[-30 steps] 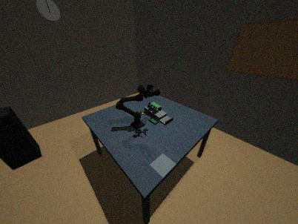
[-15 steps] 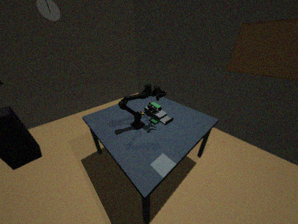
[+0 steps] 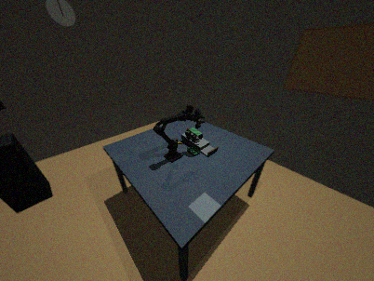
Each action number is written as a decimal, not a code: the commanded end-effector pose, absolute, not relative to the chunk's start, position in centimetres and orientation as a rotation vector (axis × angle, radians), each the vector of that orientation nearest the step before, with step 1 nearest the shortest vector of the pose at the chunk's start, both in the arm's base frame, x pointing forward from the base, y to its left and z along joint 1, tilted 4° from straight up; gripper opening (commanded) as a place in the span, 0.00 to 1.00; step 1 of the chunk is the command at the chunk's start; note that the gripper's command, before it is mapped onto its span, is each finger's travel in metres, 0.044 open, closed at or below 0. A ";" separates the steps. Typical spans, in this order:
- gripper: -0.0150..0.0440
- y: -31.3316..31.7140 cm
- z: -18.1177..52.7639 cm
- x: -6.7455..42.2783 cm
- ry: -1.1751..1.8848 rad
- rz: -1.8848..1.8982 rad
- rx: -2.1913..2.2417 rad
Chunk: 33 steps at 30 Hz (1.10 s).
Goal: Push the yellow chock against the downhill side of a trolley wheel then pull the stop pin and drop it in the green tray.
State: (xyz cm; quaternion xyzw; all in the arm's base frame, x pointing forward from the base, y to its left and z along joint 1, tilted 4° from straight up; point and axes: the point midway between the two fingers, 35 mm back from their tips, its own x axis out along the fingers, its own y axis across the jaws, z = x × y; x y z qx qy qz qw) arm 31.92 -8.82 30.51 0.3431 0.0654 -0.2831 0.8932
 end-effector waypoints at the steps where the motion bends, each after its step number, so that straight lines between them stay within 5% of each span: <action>1: 0.58 -5.2 27.8 32.9 0.269 -0.542 0.896; 17: 0.58 7.6 19.1 30.4 0.779 -0.672 1.363; 33: 0.58 13.5 13.2 21.1 0.985 -1.390 1.516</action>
